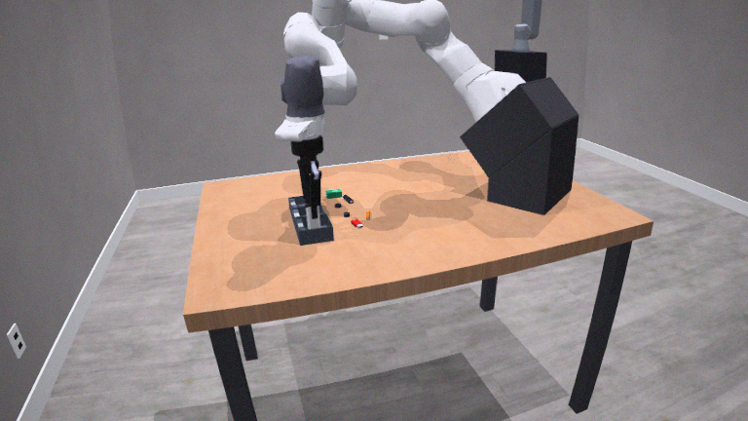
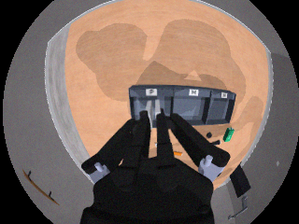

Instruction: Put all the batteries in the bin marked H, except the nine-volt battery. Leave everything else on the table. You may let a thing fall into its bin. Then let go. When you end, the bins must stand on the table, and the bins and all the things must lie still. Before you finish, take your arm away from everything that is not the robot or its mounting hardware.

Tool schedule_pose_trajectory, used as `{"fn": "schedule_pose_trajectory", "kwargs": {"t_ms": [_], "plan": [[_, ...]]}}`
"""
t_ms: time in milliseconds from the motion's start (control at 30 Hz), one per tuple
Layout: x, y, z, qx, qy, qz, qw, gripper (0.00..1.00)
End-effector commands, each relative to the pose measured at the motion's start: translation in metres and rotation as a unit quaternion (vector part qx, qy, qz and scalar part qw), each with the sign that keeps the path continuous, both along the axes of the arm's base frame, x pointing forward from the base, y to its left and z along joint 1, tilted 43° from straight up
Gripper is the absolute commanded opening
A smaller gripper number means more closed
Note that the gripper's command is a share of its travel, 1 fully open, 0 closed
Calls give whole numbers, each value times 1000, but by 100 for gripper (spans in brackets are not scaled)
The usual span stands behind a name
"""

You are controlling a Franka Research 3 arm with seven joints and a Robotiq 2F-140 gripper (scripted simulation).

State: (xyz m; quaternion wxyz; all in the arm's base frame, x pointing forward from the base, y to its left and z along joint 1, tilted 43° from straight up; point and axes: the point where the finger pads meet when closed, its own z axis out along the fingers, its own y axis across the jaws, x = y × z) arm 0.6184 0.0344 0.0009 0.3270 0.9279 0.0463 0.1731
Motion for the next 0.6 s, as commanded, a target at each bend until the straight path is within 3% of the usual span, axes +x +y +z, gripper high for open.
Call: {"fn": "schedule_pose_trajectory", "kwargs": {"t_ms": [0,567], "plan": [[1,0,0,1,-2,0,1000,5],[-6,12,14,1,-2,0,1000,5]]}}
